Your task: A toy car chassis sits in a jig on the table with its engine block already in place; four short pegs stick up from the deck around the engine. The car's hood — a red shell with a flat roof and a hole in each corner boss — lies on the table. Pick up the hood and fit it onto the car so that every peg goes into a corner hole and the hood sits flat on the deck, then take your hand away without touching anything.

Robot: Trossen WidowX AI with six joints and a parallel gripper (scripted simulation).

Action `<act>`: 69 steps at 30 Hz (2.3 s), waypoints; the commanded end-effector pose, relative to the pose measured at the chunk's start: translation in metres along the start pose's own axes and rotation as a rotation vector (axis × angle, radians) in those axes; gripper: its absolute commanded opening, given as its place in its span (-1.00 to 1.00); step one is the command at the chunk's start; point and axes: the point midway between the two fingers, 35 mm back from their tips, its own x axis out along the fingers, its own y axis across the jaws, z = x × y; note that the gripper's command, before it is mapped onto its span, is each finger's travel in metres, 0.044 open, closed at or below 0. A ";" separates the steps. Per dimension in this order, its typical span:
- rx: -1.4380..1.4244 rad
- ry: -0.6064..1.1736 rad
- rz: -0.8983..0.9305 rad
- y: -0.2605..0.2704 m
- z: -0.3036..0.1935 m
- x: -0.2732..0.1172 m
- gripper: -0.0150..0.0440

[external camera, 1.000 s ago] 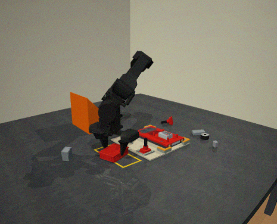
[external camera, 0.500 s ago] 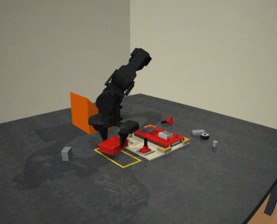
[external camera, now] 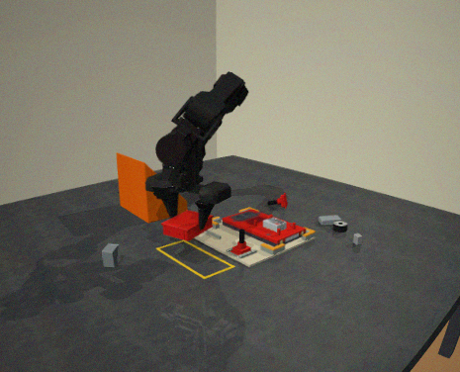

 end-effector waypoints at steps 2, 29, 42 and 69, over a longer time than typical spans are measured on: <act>-0.007 -0.007 -0.003 0.000 0.001 -0.014 -0.49; -0.355 -0.017 -0.006 0.046 -0.054 -0.026 -0.49; -0.640 -0.019 -0.007 0.075 -0.104 -0.027 -0.49; -1.242 0.000 0.008 0.110 -0.215 -0.024 -0.49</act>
